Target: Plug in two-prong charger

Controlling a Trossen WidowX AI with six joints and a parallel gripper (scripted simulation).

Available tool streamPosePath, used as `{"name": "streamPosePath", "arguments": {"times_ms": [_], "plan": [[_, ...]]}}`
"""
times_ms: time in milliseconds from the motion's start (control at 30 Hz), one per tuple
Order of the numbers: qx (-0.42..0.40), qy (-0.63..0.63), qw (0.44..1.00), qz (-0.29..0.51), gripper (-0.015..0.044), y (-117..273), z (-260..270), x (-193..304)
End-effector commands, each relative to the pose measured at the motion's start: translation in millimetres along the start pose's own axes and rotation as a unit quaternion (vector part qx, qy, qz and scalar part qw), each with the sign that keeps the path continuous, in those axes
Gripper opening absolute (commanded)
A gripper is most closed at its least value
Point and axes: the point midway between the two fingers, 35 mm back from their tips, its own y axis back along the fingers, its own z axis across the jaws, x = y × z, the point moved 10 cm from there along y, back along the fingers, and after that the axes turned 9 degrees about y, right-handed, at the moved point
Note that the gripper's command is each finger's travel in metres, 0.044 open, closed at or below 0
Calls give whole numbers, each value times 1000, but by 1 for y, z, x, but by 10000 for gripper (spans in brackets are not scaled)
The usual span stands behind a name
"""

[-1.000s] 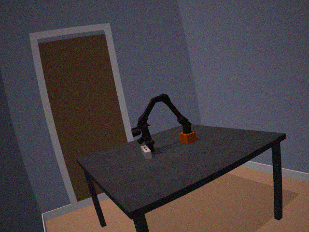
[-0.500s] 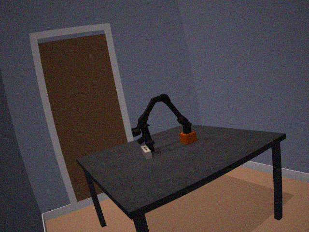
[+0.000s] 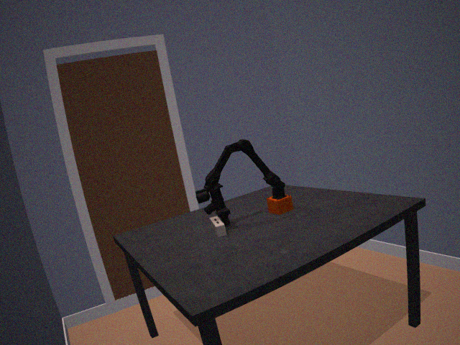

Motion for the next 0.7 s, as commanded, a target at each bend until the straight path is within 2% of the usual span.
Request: {"name": "streamPosePath", "arguments": {"times_ms": [0, 433, 667], "plan": [[3, 1, 1000, -15, 0, 1, -1, -4], [0, 0, 1000, 0, 0, 0, 0, 0], [0, 0, 1000, 0, 184, 0, 0, 0]]}}
